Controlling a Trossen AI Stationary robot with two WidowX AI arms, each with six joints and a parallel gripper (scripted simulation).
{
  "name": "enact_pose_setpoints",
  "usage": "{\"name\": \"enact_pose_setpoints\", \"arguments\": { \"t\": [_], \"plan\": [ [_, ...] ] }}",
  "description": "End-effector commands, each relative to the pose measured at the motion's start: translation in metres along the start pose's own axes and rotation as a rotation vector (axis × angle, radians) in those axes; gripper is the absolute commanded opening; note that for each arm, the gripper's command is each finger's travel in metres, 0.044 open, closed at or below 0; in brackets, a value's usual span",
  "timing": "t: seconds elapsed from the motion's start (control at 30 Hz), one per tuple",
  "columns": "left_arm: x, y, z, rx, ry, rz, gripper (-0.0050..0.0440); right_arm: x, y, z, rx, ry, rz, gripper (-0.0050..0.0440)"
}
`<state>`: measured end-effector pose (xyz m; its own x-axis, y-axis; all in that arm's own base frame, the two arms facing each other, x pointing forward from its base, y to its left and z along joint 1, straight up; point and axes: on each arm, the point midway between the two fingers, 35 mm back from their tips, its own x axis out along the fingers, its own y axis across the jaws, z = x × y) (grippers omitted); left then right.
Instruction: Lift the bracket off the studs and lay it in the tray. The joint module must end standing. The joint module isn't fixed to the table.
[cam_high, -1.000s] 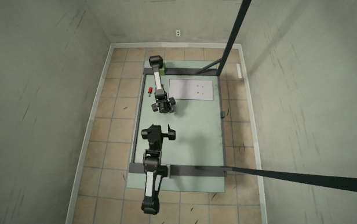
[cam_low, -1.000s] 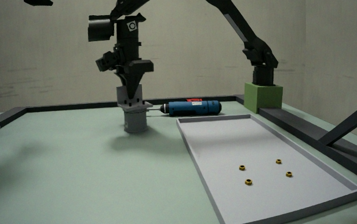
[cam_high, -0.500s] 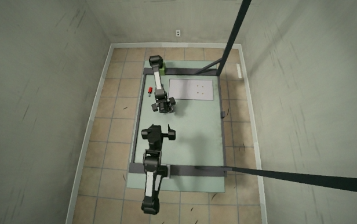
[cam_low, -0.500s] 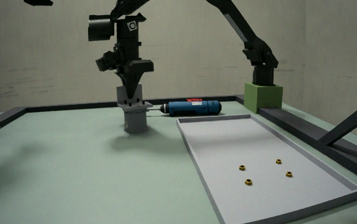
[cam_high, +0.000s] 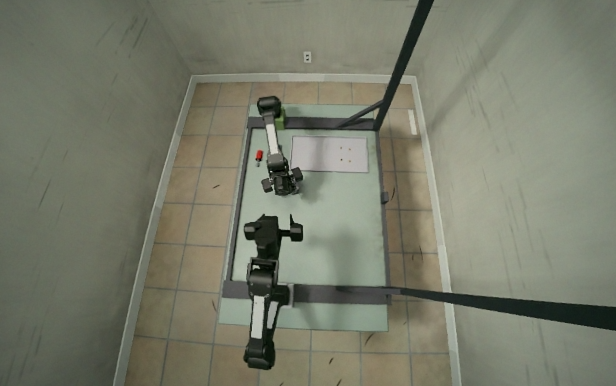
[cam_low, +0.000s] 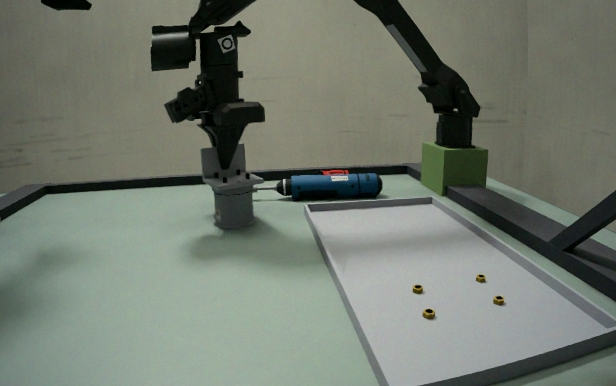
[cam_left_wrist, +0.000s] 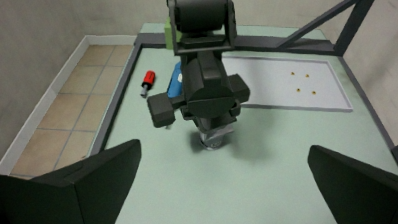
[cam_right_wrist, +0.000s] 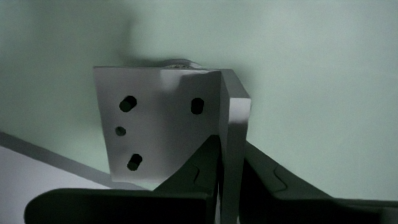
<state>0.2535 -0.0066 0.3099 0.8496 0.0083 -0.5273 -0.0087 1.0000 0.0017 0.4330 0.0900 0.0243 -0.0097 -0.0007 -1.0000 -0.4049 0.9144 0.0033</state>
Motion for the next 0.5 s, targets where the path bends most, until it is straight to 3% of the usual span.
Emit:
{"name": "enact_pose_setpoints", "arguments": {
  "t": [0.0, 0.13, 0.47],
  "plan": [
    [-0.003, 0.0, 0.004, -0.003, -0.012, 0.0, 0.044, -0.024, -0.002, 0.01, 0.0, -0.037, -0.009, -0.0035],
    [-0.003, 0.0, 0.004, -0.003, -0.012, 0.0, 0.044, -0.048, -0.003, 0.011, 0.0, -0.071, -0.017, -0.005],
    [-0.003, 0.0, 0.004, -0.003, -0.012, 0.0, 0.044, -0.046, 0.0, 0.001, 0.0, -0.053, -0.013, -0.005]
  ]
}}
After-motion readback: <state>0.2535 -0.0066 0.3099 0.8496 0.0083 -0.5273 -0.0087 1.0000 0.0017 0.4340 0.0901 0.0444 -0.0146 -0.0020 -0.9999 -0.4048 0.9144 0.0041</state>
